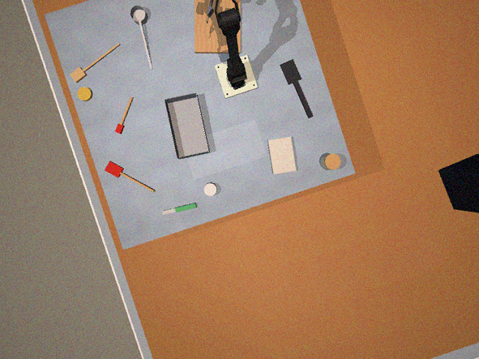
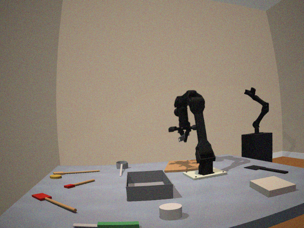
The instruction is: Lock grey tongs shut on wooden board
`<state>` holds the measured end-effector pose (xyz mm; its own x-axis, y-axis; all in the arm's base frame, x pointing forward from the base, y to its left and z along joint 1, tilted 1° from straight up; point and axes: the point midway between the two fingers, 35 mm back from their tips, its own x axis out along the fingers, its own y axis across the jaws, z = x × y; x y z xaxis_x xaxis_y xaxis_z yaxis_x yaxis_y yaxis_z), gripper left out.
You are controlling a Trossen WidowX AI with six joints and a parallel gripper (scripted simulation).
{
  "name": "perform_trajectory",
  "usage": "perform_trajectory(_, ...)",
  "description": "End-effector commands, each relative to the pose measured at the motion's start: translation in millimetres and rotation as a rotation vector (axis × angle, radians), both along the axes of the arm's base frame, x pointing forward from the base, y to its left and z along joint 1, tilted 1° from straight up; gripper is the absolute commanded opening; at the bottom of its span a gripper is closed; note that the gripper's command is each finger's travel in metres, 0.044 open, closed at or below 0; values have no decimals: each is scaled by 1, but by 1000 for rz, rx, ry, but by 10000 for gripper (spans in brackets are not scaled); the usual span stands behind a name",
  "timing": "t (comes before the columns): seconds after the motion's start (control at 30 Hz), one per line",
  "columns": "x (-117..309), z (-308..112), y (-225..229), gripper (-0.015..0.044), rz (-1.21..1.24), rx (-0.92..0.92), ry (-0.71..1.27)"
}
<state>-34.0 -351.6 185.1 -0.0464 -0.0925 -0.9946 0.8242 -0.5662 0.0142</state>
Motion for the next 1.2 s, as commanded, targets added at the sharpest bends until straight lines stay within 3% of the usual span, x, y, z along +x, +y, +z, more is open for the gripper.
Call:
perform_trajectory(0.0, -1, 6, 2, -150, -30, 44, -57)
perform_trajectory(1.17, -1, -32, -4, -150, -34, 52, -65)
